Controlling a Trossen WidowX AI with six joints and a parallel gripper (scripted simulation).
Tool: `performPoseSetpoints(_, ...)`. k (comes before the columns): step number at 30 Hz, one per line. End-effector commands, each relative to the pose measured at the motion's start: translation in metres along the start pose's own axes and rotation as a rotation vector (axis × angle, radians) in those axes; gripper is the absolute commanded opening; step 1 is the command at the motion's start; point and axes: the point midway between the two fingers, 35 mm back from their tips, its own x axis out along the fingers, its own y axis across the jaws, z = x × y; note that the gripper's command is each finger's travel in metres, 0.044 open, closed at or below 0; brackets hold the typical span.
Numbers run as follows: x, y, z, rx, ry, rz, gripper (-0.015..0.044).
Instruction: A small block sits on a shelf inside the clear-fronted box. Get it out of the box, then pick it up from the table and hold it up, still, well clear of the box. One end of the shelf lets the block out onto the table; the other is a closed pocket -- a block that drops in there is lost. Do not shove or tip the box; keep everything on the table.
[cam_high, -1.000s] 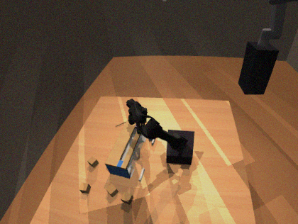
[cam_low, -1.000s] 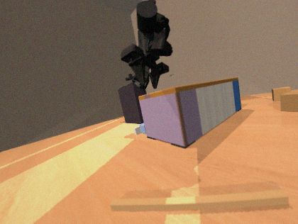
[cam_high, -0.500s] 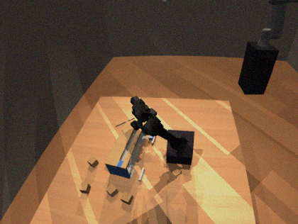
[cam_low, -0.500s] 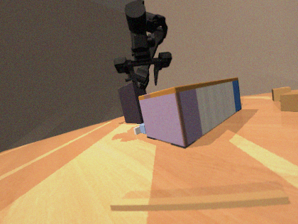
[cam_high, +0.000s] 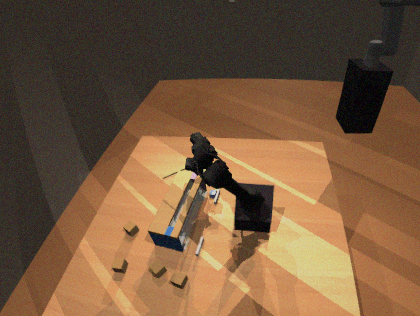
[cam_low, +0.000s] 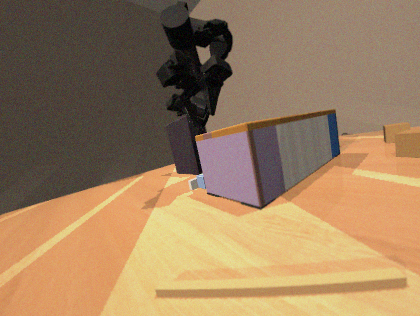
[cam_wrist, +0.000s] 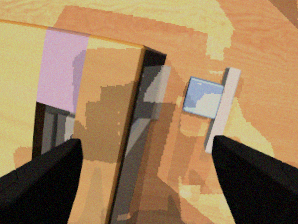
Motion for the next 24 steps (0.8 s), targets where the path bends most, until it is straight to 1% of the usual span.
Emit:
performPoseSetpoints(1, 0.0, -0.0162, 0.0051, 0.942, 0.099, 0.078, 0.0285)
performPoseSetpoints(17, -0.0034, -0.0229, 0.0105, 1.787, 0.224, 0.08, 0.0285)
performPoseSetpoints(24, -0.0034, -0.023, 0.0106, 1.81, 0.228, 0.079, 0.0285)
